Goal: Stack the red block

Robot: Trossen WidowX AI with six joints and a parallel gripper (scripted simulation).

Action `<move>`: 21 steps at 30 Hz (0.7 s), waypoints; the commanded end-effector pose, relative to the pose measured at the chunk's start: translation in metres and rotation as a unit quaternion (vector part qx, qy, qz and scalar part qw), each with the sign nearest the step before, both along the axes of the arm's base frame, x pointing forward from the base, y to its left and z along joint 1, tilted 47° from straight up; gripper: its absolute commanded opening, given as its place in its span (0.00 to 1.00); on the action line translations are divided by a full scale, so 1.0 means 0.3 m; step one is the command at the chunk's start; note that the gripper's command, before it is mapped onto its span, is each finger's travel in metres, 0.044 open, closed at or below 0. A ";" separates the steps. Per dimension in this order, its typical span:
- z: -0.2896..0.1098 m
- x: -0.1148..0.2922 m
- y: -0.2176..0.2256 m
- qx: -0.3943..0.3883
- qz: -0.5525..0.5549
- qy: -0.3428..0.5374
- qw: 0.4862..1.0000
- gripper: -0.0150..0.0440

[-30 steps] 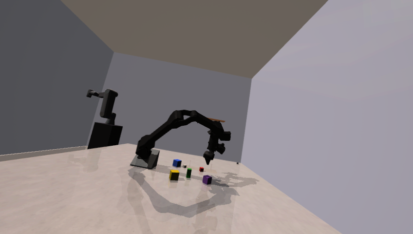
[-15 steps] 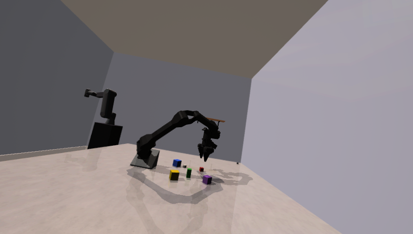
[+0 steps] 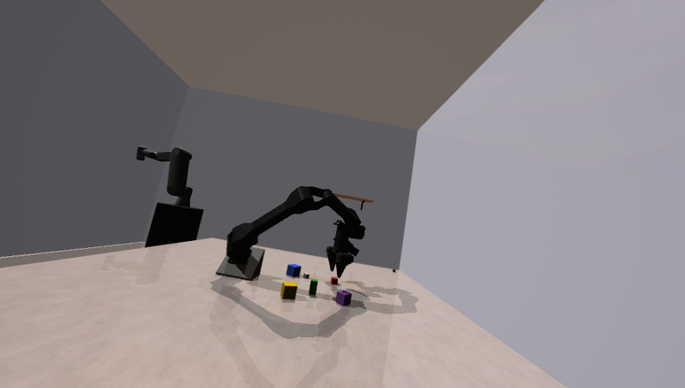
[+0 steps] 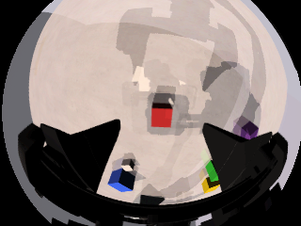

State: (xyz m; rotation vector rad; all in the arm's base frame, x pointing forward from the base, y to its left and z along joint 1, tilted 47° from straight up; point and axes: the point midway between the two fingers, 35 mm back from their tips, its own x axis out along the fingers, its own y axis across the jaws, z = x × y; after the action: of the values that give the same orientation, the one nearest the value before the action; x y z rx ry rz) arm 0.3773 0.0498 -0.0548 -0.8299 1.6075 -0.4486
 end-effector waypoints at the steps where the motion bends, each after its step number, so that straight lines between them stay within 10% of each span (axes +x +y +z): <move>1: -0.011 0.000 -0.003 -0.002 0.007 0.001 1.000 1.00; 21: -0.077 -0.001 -0.075 -0.003 0.007 0.001 1.000 1.00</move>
State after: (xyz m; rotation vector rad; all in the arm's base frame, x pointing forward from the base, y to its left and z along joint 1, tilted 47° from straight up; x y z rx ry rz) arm 0.3770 0.0298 -0.0755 -0.8344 1.6034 -0.4451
